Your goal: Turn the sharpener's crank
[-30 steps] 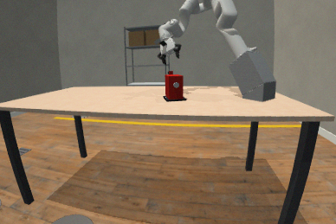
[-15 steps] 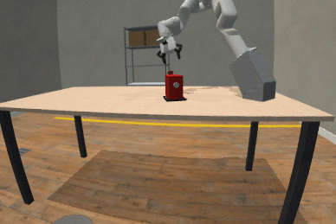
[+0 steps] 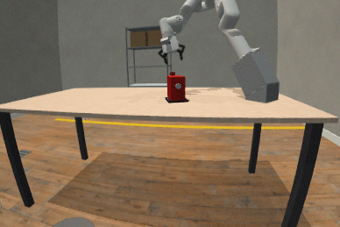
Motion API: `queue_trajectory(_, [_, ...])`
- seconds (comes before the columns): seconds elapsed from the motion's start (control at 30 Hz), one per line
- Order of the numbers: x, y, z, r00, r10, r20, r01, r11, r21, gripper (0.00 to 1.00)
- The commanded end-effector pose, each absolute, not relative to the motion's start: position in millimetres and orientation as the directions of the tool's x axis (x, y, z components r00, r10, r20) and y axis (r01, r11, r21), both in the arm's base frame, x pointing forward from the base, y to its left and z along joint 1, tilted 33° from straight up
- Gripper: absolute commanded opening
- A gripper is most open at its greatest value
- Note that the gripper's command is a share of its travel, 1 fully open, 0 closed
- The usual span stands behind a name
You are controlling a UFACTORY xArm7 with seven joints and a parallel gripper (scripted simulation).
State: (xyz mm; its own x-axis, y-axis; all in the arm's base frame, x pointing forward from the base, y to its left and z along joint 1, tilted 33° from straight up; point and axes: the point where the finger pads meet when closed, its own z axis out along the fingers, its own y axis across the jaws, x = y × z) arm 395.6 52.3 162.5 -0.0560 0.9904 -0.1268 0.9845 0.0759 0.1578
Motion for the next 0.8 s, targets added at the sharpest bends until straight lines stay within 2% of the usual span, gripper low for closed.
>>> queue_trajectory(0.0, [396.5,52.4,163.7,-0.054,0.990,-0.132,0.984,0.076,0.163,1.00])
queue_trajectory(0.1, [396.5,52.4,163.7,-0.054,0.990,-0.132,0.984,0.076,0.163,1.00])
queue_trajectory(0.17, [397.8,55.2,164.8,-0.123,0.964,-0.238,0.967,0.170,0.188,1.00])
queue_trajectory(0.53, [397.8,55.2,164.8,-0.123,0.964,-0.238,0.967,0.170,0.188,1.00])
queue_trajectory(0.6, [399.3,59.2,165.9,-0.180,0.929,-0.324,0.946,0.254,0.203,1.00])
queue_trajectory(0.77, [399.3,59.2,165.9,-0.180,0.929,-0.324,0.946,0.254,0.203,1.00])
